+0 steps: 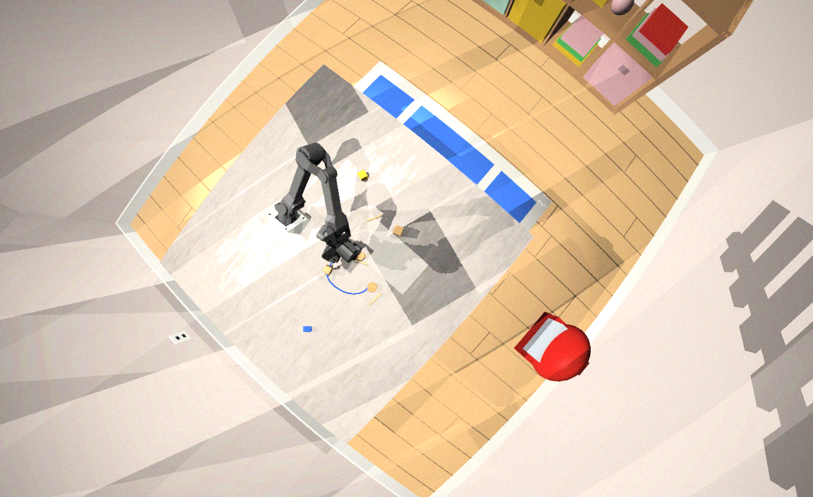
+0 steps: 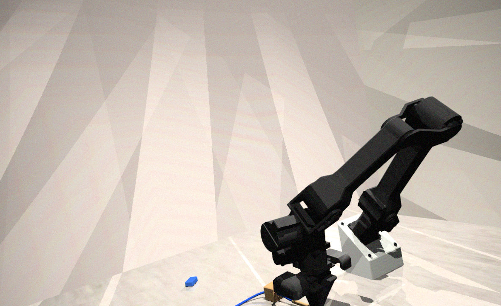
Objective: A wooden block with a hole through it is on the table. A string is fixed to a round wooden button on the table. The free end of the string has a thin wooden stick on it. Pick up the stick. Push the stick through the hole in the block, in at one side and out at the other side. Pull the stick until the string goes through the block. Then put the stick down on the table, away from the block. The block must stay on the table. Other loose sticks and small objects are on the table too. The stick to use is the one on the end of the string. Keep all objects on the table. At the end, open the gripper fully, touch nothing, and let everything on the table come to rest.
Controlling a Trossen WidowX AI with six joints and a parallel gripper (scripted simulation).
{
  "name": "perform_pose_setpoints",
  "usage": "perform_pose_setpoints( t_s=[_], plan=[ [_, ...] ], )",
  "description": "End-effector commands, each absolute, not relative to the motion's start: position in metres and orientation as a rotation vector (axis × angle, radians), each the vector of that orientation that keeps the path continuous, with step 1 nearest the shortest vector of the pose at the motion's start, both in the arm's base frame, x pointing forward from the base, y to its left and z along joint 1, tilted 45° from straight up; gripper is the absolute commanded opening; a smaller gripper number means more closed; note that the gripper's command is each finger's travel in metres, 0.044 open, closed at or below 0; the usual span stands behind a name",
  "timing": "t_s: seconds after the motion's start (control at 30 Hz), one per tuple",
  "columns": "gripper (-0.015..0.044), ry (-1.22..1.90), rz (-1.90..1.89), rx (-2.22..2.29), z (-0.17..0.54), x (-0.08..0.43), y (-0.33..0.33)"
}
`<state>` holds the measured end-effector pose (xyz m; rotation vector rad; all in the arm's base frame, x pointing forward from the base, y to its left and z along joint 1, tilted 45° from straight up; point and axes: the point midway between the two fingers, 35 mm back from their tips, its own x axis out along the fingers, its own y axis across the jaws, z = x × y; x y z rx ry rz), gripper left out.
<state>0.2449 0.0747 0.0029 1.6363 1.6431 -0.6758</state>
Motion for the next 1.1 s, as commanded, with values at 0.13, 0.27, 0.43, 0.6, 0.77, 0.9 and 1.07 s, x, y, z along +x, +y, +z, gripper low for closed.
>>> perform_pose_setpoints(
  t_s=[0.13, 0.27, 0.43, 0.6, 0.77, 0.9, 1.07],
  plan=[
    [0.0000, 1.656, -0.661, 1.643, 0.0047, 0.2446, 0.0790],
    [0.0000, 1.656, -0.661, 1.643, 0.0047, 0.2446, 0.0790],
    [0.0000, 1.656, -0.661, 1.643, 0.0047, 0.2446, 0.0790],
    [0.0000, 1.656, -0.661, 1.643, 0.0047, 0.2446, 0.0790],
    [0.0000, 1.656, -0.661, 1.643, 0.0047, 0.2446, 0.0790],
    [0.0000, 1.656, -0.661, 1.643, 0.0047, 0.2446, 0.0790],
    [0.0000, 1.656, -0.661, 1.643, 0.0047, 0.2446, 0.0790]
  ],
)
